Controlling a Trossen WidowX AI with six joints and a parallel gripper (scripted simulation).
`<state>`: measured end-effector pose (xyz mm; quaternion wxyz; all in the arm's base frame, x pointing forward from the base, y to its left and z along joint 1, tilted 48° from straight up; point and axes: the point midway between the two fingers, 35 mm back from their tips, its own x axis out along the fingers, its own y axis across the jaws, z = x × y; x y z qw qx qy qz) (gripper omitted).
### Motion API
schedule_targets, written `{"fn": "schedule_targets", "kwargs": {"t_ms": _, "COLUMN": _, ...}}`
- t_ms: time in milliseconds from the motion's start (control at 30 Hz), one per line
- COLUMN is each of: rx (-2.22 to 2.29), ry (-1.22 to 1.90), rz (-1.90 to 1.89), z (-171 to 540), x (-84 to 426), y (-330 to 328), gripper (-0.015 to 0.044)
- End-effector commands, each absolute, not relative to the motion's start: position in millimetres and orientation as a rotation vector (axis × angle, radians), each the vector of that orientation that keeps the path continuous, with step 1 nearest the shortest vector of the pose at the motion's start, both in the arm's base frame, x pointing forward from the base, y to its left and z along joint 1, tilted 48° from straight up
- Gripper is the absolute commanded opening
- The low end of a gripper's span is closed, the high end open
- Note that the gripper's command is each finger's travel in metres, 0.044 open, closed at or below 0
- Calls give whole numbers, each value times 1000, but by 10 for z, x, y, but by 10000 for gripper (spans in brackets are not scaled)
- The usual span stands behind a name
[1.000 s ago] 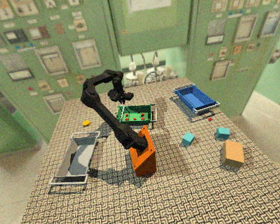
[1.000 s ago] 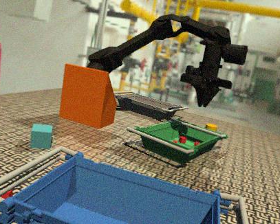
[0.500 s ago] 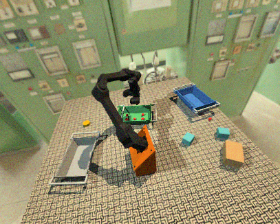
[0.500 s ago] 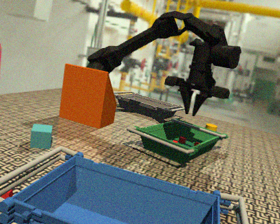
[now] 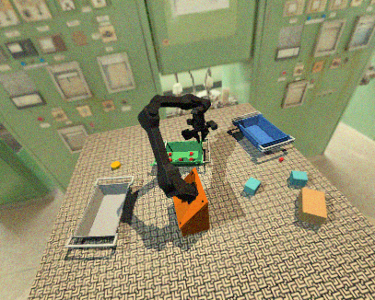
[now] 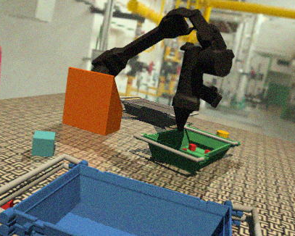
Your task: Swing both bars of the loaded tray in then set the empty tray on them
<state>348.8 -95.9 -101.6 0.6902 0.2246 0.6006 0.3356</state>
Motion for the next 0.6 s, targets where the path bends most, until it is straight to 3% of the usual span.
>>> {"fn": "schedule_targets", "kwargs": {"t_ms": 0, "rx": 891, "ry": 1531, "rz": 410, "z": -1362, "x": 3242, "y": -1146, "gripper": 90}}
{"fn": "schedule_targets", "kwargs": {"t_ms": 567, "rx": 891, "ry": 1531, "rz": 410, "z": -1567, "x": 3270, "y": -930, "gripper": 90}}
